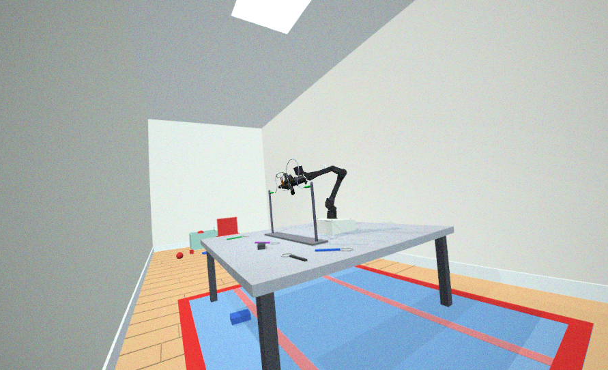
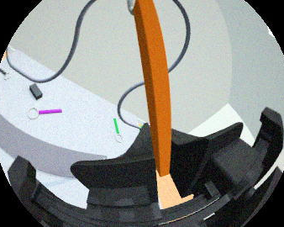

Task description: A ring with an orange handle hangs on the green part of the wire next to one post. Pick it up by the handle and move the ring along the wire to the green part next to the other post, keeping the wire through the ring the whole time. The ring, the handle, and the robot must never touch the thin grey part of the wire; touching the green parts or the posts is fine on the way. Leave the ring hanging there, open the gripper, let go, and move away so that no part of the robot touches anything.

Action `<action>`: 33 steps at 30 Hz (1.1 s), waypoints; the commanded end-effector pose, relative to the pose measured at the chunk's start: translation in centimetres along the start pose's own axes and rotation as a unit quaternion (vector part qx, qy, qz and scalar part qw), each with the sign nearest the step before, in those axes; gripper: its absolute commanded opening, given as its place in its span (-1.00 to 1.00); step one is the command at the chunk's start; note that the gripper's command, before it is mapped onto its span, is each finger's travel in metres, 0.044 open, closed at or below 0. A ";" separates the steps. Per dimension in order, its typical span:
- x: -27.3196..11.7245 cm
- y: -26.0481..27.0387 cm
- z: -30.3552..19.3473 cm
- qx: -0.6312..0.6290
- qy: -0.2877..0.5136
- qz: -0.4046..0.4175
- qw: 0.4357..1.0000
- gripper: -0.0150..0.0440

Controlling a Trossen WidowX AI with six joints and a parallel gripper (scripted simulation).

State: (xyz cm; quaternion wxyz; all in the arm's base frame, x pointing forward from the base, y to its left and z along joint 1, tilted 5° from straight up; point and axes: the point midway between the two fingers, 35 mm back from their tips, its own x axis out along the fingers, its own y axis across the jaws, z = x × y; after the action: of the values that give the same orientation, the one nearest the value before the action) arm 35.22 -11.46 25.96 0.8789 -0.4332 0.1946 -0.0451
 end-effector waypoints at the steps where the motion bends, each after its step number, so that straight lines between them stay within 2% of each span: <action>1: 0.0 -0.7 0.0 -0.041 -0.003 -0.026 0.999 -1.00; 17: -0.1 -3.0 0.6 -0.191 -0.019 -0.116 0.975 -1.00; 33: -0.6 -4.8 1.7 -0.332 -0.034 -0.199 0.921 -1.00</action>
State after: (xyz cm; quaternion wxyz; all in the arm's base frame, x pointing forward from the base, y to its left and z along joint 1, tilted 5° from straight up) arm 35.76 -13.11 30.35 0.6878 -0.7085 0.0898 -0.1302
